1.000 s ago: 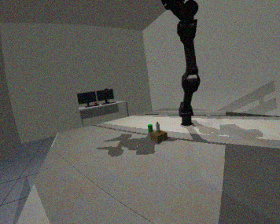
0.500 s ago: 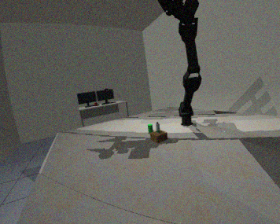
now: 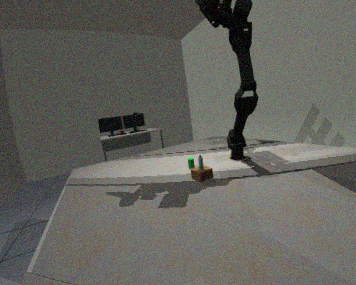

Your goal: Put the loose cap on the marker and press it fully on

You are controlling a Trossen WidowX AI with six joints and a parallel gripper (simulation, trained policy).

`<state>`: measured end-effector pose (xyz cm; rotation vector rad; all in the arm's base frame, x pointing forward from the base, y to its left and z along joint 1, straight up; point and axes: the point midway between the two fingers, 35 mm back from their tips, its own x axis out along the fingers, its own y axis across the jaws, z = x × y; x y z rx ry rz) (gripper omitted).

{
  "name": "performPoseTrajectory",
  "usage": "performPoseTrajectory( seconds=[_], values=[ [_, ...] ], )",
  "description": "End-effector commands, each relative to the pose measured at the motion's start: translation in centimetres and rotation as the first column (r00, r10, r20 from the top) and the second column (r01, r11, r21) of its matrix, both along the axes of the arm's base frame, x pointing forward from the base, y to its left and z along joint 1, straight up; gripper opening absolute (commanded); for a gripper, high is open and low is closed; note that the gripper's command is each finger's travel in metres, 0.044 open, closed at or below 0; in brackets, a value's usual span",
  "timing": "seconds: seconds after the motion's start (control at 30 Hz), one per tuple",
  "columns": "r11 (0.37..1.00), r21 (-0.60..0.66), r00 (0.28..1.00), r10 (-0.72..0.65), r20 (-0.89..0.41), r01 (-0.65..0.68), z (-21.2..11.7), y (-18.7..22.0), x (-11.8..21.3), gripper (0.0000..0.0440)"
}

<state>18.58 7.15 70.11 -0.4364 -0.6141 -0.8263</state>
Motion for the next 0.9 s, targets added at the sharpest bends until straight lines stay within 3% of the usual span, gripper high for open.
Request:
performPoseTrajectory(
  seconds=[0.0, 0.87],
  values=[
    [0.999, 0.049, 1.0, -0.004, -0.005, 0.004, -0.3, -1.3, -0.9, 0.0341],
    [0.956, 0.292, 0.997, 0.043, -0.058, -0.024, -3.3, -6.9, -4.5, 0.0335]
  ],
)
